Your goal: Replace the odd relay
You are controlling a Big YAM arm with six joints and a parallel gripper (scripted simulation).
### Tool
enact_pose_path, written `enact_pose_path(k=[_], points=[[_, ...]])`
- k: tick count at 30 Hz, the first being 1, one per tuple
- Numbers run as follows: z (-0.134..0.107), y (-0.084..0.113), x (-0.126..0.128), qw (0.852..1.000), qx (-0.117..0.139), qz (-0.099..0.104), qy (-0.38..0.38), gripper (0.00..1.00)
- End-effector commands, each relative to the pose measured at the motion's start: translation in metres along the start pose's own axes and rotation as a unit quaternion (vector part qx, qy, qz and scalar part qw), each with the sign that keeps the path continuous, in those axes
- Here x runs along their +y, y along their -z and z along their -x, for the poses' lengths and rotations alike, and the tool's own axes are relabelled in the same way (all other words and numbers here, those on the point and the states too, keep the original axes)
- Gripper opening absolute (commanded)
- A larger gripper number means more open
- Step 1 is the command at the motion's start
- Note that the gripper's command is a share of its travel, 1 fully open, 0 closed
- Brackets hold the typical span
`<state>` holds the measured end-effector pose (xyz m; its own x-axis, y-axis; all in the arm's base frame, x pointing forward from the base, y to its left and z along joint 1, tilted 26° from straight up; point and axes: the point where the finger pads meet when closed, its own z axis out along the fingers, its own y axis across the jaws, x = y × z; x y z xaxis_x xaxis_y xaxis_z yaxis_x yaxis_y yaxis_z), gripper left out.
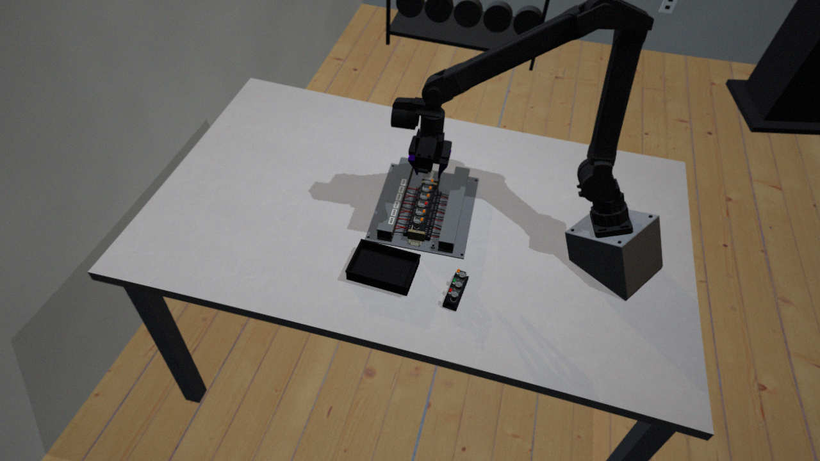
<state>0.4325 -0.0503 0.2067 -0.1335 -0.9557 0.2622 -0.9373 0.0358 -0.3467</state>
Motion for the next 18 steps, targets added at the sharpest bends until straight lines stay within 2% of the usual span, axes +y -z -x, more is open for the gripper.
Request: enact_pose_path(k=[1,11,18], points=[[-0.010,0.017,-0.019,1.000,0.000,-0.028,-0.007,0.59],[-0.009,0.017,-0.019,1.000,0.000,-0.029,-0.007,0.59],[0.007,0.014,-0.018,1.000,-0.002,-0.025,-0.005,0.59]])
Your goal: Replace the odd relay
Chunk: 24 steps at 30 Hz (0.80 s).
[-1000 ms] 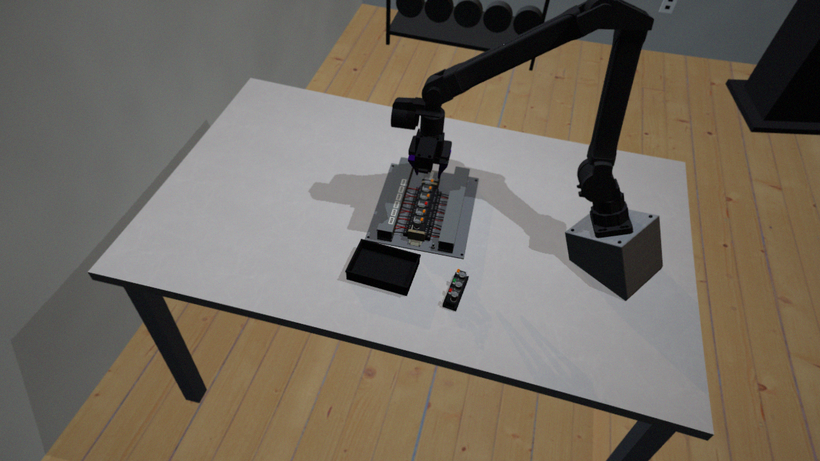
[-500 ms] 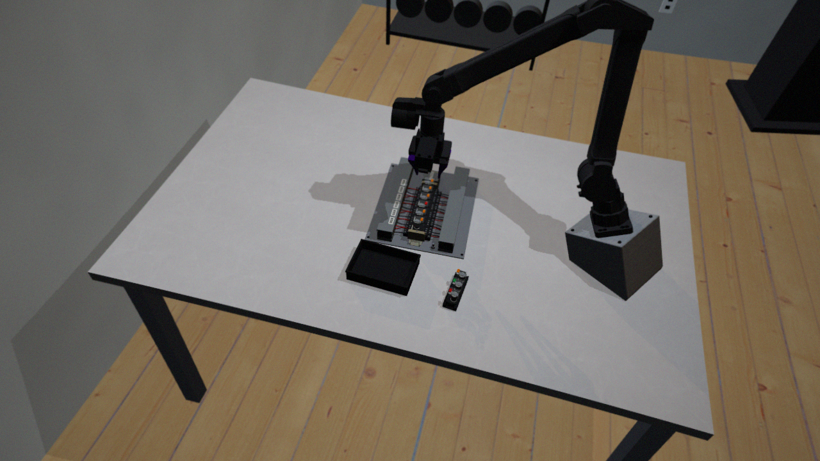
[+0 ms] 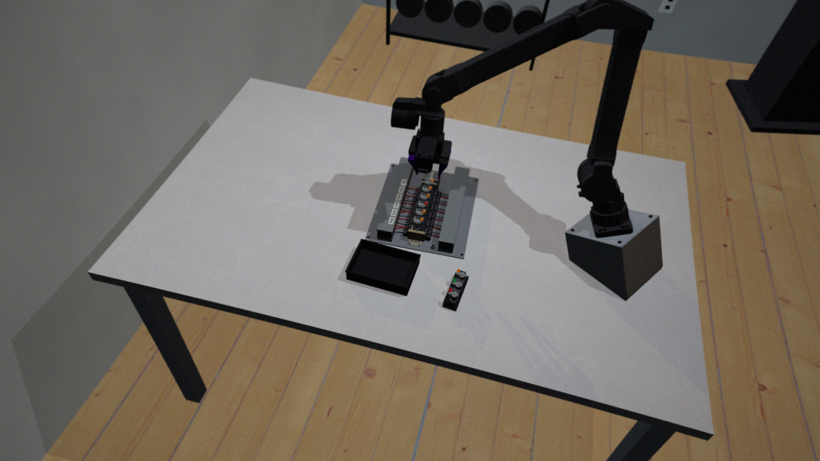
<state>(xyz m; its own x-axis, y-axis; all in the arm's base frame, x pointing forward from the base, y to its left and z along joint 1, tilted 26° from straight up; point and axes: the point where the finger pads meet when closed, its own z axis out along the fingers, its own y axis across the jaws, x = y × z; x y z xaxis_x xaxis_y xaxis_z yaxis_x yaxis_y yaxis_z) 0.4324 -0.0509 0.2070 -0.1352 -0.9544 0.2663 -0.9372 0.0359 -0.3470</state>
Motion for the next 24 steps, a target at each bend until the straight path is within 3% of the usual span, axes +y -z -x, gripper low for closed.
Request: enact_pose_path(k=[1,14,24], points=[[0.012,0.013,-0.018,1.000,-0.005,-0.024,-0.004,0.59],[0.088,0.016,-0.021,1.000,-0.008,-0.022,-0.004,0.59],[0.097,0.015,-0.015,1.000,-0.007,-0.018,-0.004,0.59]])
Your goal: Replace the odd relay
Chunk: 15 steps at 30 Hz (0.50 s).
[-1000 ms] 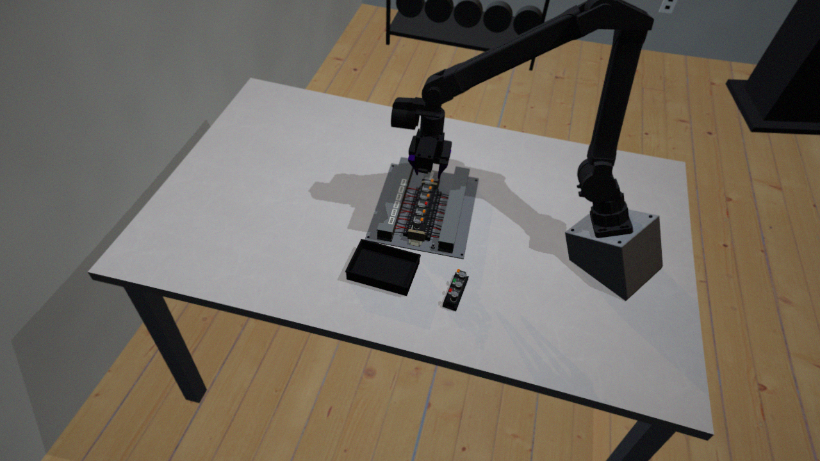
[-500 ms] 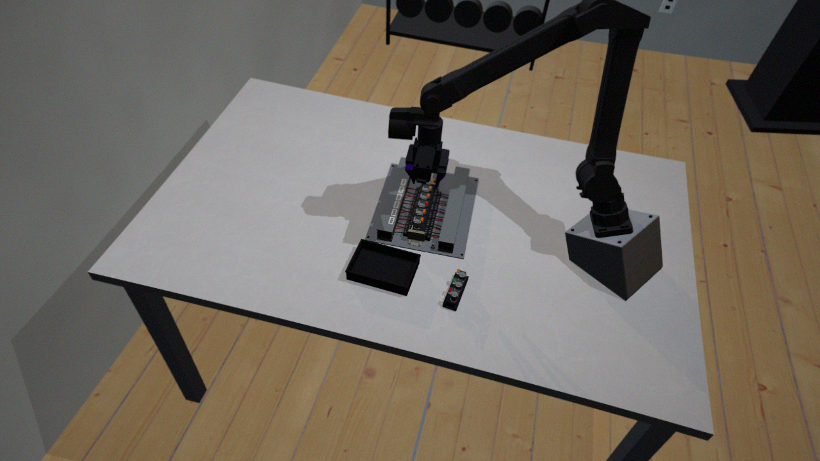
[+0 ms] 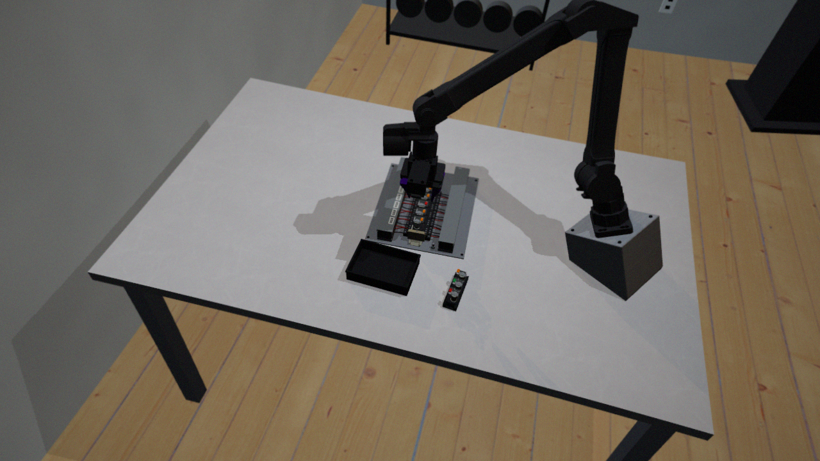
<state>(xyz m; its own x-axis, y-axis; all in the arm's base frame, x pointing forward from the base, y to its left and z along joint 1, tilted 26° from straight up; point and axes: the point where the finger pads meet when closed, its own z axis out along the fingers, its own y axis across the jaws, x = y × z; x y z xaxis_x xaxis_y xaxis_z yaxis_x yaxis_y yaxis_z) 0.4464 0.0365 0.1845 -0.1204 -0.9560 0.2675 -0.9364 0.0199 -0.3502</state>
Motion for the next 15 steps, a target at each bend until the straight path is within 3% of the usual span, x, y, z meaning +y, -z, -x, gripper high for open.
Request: enact_pose_path(k=[1,15], points=[[0.0048,0.0132,-0.0123,1.000,-0.005,-0.012,-0.011,0.59],[0.0014,0.0090,-0.0073,1.000,-0.002,-0.007,-0.013,0.59]])
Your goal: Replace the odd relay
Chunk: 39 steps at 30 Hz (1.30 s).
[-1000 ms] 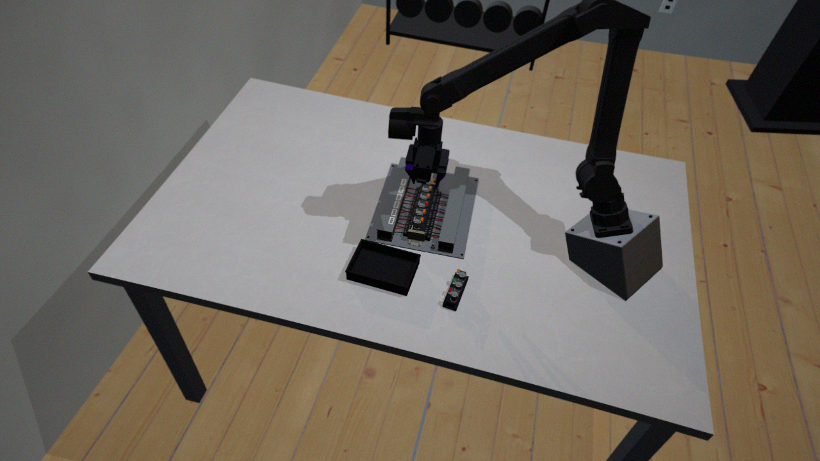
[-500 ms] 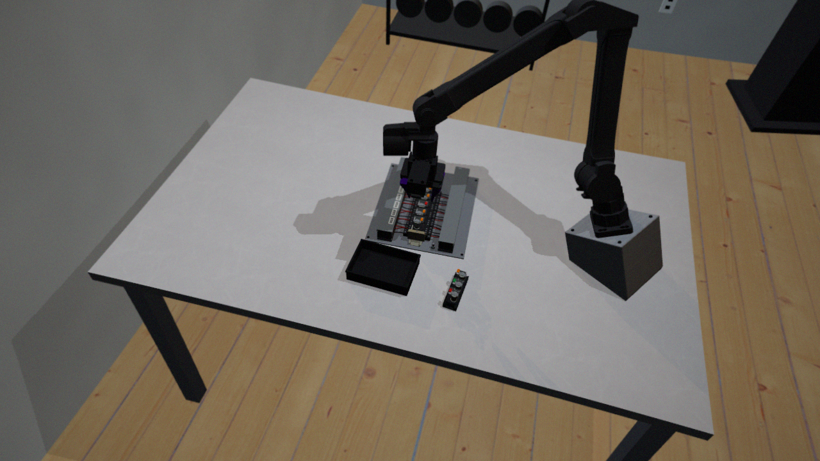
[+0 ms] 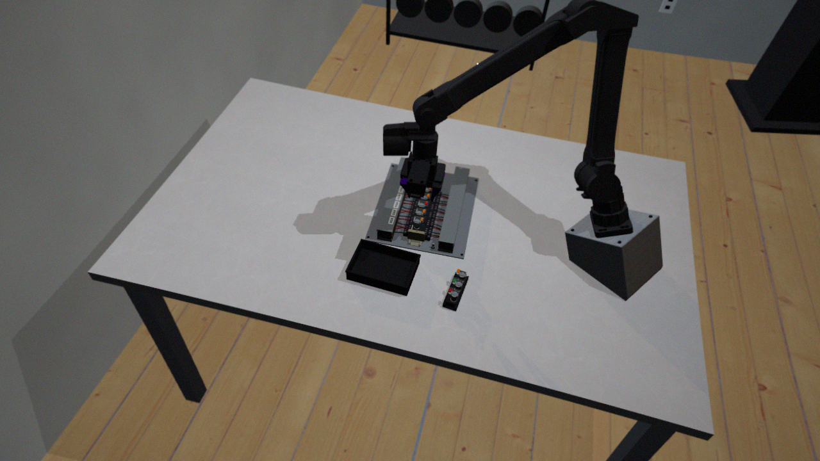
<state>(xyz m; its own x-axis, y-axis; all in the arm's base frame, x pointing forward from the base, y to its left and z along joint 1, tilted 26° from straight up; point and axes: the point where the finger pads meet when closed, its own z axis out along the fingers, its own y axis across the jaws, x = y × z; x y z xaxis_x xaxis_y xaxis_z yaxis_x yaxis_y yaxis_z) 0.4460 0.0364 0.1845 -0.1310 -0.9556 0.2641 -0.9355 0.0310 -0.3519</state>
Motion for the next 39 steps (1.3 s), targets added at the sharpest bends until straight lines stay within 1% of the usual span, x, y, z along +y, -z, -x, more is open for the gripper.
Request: enact_pose_path(k=[1,28,30,35,37,39], points=[[0.002,0.009,-0.008,1.000,-0.003,-0.007,-0.007,0.59],[-0.001,0.007,-0.007,1.000,-0.002,-0.007,-0.008,0.59],[-0.010,0.005,-0.006,1.000,-0.003,-0.009,-0.008,0.59],[-0.043,-0.004,-0.004,1.000,-0.003,-0.014,-0.008,0.59],[-0.051,-0.006,-0.004,1.000,-0.003,-0.015,-0.008,0.59],[-0.052,-0.007,-0.005,1.000,-0.003,-0.016,-0.008,0.59]])
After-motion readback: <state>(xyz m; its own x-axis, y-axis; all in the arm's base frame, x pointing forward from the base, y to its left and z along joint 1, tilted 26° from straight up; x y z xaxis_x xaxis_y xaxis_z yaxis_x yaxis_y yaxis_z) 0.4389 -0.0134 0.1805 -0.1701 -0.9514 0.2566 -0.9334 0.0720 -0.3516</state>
